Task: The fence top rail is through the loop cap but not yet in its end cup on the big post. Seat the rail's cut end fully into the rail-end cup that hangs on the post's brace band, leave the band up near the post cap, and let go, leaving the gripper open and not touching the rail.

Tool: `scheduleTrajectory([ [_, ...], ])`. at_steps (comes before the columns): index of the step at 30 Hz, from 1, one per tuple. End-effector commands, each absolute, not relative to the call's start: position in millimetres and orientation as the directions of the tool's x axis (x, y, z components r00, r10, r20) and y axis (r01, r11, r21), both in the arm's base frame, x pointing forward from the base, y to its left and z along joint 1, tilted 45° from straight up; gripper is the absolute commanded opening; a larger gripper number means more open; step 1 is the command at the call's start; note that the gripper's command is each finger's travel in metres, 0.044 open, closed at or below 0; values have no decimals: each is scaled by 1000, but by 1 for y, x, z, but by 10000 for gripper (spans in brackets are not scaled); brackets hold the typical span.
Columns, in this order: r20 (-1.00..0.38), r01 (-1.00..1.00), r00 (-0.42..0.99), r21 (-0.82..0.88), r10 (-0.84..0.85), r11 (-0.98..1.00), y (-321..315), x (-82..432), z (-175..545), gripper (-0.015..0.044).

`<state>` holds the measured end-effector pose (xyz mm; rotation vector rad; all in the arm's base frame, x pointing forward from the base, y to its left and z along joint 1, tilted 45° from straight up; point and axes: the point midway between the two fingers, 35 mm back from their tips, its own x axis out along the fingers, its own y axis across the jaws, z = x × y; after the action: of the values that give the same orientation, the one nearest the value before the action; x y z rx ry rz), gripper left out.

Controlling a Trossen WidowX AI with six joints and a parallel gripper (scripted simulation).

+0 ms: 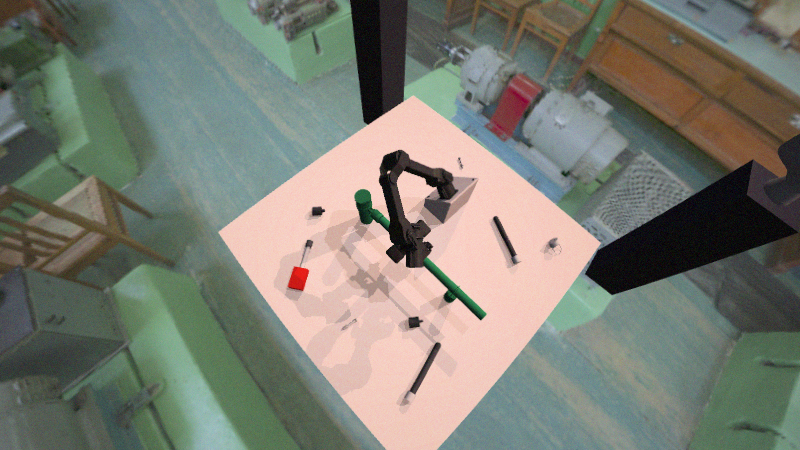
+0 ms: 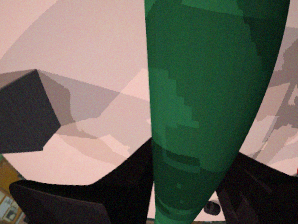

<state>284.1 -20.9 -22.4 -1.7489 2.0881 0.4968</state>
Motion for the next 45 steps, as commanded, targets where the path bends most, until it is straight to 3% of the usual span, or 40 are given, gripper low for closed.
scheduleTrajectory([
  [1, -478, -989, -135, 16, -868, 146, -22, 292, -9, 0],
  [45, -490, -984, -174, 46, -854, 174, -24, 285, -16, 0],
])
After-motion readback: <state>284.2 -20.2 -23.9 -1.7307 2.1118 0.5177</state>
